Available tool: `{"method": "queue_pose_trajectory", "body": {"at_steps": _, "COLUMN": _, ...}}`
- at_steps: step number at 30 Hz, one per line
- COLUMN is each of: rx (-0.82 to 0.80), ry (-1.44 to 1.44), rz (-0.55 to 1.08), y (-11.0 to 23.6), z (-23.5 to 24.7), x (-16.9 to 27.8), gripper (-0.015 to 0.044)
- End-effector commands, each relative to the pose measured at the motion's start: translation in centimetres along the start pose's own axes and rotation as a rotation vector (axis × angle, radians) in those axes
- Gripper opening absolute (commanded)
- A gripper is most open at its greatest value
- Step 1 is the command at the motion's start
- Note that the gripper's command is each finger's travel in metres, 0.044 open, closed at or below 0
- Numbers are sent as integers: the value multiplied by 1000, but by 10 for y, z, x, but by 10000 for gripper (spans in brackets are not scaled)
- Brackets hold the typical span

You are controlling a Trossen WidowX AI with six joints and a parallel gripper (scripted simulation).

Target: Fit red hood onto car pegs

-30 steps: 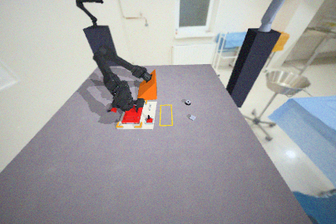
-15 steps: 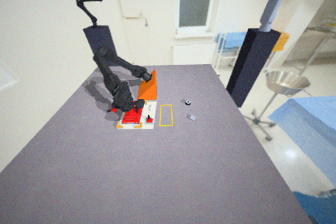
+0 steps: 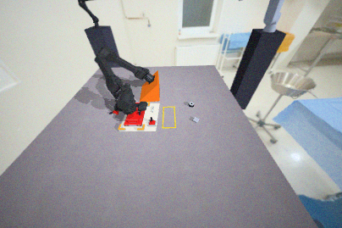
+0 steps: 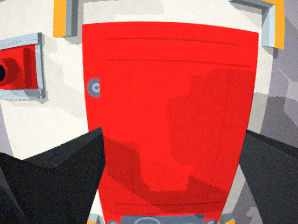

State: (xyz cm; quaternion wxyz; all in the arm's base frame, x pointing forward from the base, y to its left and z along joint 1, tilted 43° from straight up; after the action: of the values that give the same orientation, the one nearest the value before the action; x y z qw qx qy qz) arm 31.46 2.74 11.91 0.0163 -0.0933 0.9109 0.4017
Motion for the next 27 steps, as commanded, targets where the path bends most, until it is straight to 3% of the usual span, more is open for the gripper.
{"method": "queue_pose_trajectory", "body": {"at_steps": 1, "rx": 0, "ry": 0, "rz": 0, "y": 0, "z": 0, "x": 0, "gripper": 0}}
{"method": "queue_pose_trajectory", "body": {"at_steps": 2, "rx": 0, "ry": 0, "rz": 0, "y": 0, "z": 0, "x": 0, "gripper": 0}}
{"method": "queue_pose_trajectory", "body": {"at_steps": 19, "rx": 0, "ry": 0, "rz": 0, "y": 0, "z": 0, "x": 0, "gripper": 440}}
{"method": "queue_pose_trajectory", "body": {"at_steps": 23, "rx": -1, "ry": 0, "rz": 1, "y": 10, "z": 1, "x": -1, "gripper": 440}}
{"method": "queue_pose_trajectory", "body": {"at_steps": 27, "rx": -2, "ry": 0, "rz": 5, "y": 43, "z": 2, "x": -3, "gripper": 440}}
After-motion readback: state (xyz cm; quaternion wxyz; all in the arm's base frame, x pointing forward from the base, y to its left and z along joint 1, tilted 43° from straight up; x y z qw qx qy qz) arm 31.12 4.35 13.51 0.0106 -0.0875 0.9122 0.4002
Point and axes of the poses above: the point midway between the two fingers, 35 mm back from their tips, its own y axis back along the fingers, its own z axis across the jaws, x = y × z, the point moved 8 cm from there along y, back along the fingers, and after that the axes turned 1 degree about -y, right-handed, at the moved point
